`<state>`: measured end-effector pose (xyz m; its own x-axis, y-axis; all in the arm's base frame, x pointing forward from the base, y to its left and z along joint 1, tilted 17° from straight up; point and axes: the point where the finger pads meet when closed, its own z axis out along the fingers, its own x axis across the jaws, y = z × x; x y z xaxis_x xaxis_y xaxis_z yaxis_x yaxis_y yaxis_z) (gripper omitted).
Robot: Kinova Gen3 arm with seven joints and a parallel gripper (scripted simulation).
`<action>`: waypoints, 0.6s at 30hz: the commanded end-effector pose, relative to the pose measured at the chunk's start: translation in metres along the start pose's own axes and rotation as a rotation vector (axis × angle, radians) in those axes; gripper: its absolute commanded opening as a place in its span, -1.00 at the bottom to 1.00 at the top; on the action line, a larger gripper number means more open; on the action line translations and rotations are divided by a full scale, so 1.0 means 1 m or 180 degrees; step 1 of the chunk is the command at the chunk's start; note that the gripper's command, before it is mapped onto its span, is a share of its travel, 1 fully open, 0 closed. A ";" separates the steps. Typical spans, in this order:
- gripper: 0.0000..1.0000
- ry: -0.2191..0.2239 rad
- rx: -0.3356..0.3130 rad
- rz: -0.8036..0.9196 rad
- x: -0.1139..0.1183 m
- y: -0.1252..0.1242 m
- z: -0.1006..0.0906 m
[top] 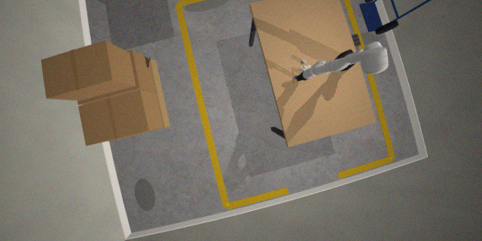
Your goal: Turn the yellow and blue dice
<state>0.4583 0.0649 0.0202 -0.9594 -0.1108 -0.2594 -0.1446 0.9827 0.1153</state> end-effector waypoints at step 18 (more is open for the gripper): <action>0.14 -0.0003 0.0000 0.0002 0.000 0.000 0.002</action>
<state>0.4588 0.0651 0.0173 -0.9595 -0.1104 -0.2590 -0.1442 0.9828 0.1153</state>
